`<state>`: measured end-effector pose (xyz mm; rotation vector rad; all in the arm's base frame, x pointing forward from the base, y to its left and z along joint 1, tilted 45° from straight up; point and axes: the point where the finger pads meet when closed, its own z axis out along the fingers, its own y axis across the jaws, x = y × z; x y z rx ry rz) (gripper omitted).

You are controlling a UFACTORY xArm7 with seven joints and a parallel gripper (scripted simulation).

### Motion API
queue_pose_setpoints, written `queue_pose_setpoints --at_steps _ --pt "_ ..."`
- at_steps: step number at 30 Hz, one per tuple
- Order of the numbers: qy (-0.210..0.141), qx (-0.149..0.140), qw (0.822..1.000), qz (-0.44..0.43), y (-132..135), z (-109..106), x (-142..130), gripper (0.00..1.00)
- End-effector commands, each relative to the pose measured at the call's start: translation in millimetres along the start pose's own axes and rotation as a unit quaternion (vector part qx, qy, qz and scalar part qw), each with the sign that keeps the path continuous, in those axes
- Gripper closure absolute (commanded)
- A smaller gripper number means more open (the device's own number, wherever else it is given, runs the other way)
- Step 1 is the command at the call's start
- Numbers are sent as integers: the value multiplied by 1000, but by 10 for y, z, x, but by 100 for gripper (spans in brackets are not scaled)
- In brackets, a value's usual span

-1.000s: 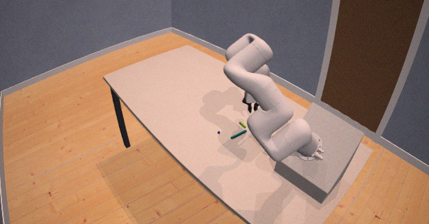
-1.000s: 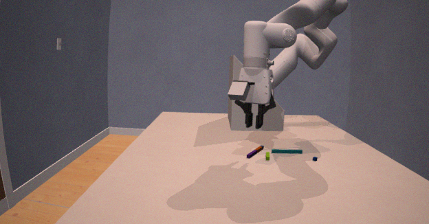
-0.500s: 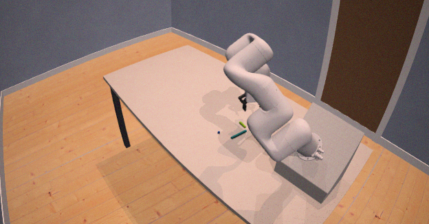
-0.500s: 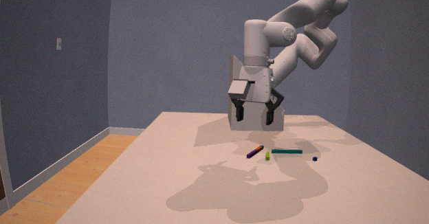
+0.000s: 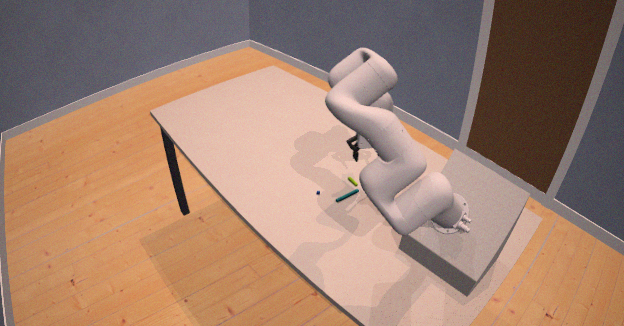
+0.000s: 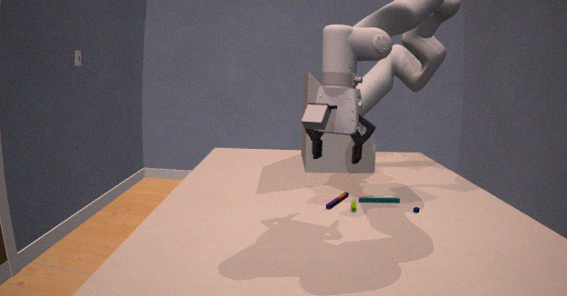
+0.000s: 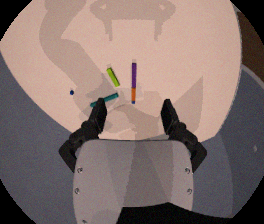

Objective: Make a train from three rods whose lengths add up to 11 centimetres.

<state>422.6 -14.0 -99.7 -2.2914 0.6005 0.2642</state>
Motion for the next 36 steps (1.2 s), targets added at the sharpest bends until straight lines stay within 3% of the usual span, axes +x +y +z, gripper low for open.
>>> queue_pose_setpoints --at_steps 1,17,36 --pt "3 0 1000 0 6 -96 19 0" --pt "3 0 1000 0 6 -780 15 0" --pt "3 0 1000 0 6 -859 15 0"
